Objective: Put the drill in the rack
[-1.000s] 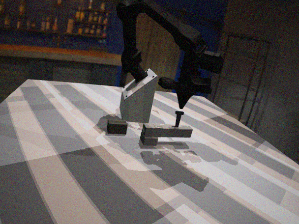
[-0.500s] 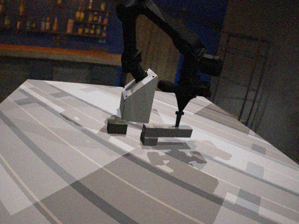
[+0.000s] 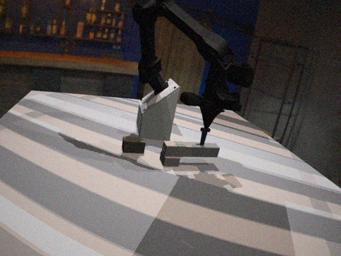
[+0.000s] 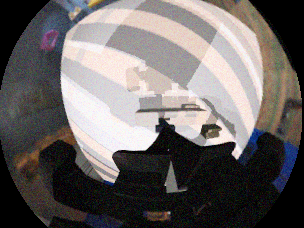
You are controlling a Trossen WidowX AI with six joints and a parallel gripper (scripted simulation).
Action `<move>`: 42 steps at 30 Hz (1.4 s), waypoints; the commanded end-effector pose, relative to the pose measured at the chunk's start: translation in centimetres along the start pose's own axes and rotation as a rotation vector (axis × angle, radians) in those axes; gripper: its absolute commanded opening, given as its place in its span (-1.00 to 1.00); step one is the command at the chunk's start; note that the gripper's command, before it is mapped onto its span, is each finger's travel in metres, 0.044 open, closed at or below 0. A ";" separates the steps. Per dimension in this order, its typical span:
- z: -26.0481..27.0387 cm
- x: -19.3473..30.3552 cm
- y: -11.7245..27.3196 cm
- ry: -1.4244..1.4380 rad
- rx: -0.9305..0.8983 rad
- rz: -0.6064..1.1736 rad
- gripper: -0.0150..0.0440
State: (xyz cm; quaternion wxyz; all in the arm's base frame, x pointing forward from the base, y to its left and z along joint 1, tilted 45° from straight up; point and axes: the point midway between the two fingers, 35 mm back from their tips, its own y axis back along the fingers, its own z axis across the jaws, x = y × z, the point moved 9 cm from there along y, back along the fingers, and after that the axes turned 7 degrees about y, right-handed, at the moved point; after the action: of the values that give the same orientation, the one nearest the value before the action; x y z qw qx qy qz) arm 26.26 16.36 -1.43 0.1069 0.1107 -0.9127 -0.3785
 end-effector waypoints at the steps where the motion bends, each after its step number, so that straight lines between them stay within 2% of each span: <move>1: 0.0 0.1 -0.8 0.000 0.001 0.017 -0.49; 42: -0.1 0.8 -2.2 0.000 0.002 0.017 -0.49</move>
State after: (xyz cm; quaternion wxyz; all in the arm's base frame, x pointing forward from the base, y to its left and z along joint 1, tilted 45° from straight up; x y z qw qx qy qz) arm 25.79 16.05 -1.56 0.1033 0.1230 -0.9097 -0.3830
